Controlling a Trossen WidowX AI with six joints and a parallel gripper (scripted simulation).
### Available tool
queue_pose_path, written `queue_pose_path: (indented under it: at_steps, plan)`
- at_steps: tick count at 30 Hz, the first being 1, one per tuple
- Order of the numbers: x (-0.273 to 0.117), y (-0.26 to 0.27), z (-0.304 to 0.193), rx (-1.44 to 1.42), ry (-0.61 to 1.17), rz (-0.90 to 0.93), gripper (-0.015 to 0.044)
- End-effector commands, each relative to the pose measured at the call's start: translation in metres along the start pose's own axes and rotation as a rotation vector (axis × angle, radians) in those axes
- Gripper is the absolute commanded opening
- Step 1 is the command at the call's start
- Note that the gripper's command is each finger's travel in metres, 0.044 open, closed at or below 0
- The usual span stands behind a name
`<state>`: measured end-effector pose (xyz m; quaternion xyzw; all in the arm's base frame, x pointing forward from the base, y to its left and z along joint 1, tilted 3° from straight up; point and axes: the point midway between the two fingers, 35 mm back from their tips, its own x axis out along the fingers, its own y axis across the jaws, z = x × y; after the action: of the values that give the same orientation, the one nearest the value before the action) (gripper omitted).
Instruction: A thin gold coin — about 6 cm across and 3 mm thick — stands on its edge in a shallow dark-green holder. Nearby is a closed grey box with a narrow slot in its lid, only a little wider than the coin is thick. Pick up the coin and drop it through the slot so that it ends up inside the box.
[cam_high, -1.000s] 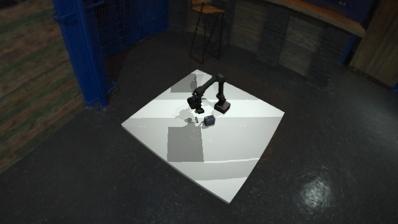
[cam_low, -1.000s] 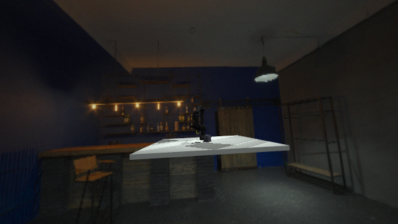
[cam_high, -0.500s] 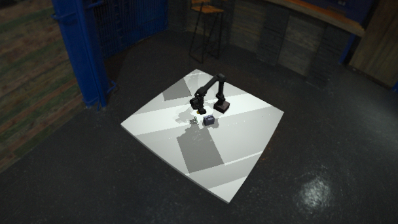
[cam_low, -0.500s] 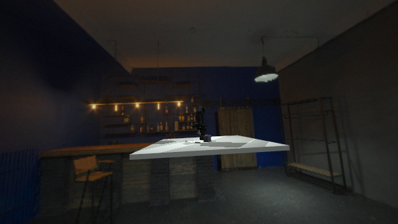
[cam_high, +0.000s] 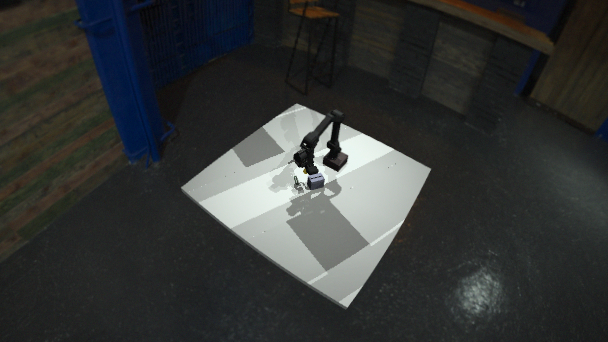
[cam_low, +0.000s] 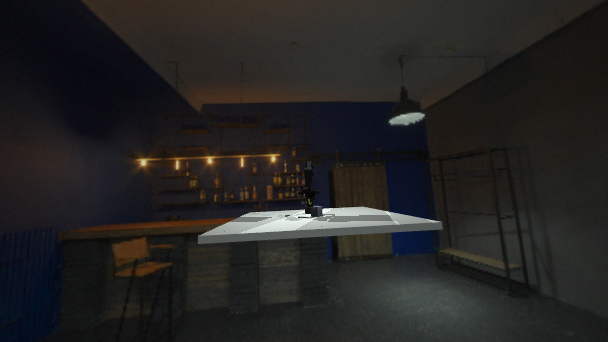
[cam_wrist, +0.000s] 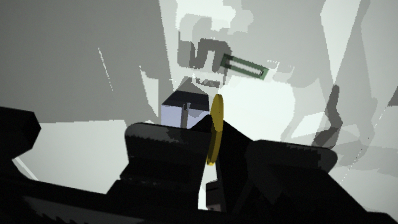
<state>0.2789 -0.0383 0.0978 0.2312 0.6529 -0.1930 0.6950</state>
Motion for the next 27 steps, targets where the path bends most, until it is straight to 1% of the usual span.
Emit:
queue_pose_path:
  at_steps: [1, 21, 27]
  plan:
    - [0.001, 0.006, -0.009, 0.002, 0.000, -0.005, 0.0000]
    - [0.002, 0.030, -0.052, 0.002, 0.003, -0.002, 0.0000]
    - [0.001, 0.030, -0.049, -0.001, 0.005, 0.003, 0.0000]
